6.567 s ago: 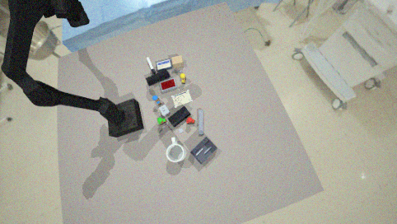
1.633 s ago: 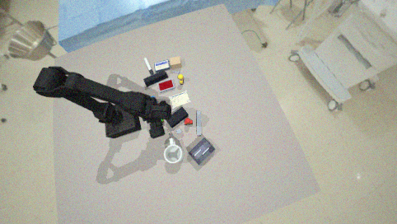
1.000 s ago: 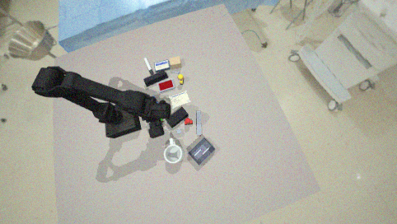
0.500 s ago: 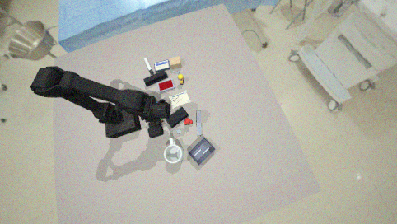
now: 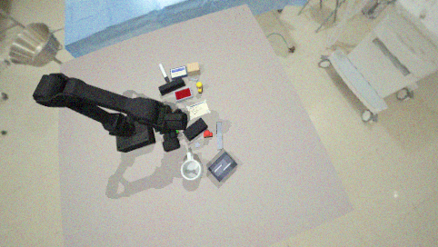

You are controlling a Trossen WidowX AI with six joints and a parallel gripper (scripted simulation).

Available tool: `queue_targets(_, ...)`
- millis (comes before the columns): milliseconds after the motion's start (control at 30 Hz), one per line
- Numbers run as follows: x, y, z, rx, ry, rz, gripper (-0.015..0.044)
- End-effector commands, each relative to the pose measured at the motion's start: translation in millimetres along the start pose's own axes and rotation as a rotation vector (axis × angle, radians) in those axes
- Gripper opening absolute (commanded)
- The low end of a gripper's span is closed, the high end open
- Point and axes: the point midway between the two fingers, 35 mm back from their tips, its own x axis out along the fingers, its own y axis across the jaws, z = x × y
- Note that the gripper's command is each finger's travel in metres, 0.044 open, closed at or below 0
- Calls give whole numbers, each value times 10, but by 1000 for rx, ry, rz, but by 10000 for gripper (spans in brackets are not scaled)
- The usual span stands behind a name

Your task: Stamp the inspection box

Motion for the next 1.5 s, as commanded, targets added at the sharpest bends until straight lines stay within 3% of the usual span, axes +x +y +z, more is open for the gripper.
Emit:
queue_targets(0, -23, -3, -3, -6, 2, -2, 0)
queue_targets(1467, -239, 4, -21, -6, 1, -4, 0)
